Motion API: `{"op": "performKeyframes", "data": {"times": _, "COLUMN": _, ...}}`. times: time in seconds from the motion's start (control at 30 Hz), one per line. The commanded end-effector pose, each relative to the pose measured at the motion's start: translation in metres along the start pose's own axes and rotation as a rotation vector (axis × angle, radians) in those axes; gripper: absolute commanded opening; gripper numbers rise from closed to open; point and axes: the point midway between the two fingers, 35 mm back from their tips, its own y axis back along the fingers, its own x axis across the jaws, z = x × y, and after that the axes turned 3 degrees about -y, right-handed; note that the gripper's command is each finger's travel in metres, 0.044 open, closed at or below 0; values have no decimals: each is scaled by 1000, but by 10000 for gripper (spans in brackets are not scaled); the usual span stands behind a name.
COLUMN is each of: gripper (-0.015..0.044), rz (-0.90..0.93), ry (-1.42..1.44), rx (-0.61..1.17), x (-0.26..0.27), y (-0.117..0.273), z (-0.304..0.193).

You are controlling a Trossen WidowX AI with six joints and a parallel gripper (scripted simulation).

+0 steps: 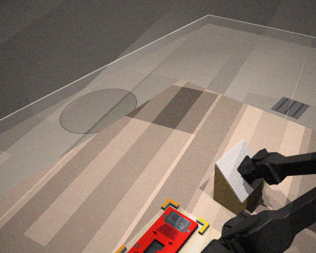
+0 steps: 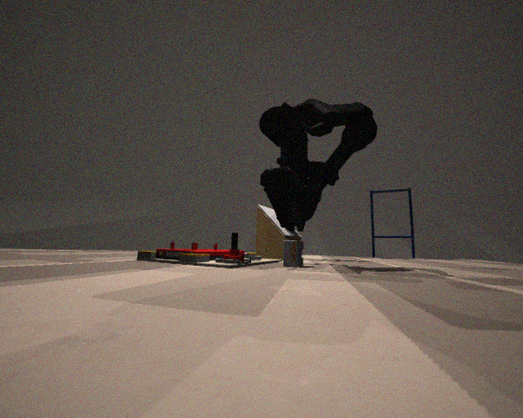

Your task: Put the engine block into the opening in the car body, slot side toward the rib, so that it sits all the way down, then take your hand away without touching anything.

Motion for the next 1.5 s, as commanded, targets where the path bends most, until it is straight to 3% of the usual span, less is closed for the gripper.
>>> {"op": "performKeyframes", "data": {"times": 0.0, "gripper": 440, "rz": 4, "ry": -2, "rx": -3, "x": 1, "y": -7, "z": 1}}
{"op": "performKeyframes", "data": {"times": 1.2, "gripper": 440, "rz": 4, "ry": -2, "rx": -5, "x": 2, "y": -61, "z": 1}}
{"op": "performKeyframes", "data": {"times": 1.47, "gripper": 230, "rz": 4, "ry": -2, "rx": -5, "x": 2, "y": -61, "z": 1}}
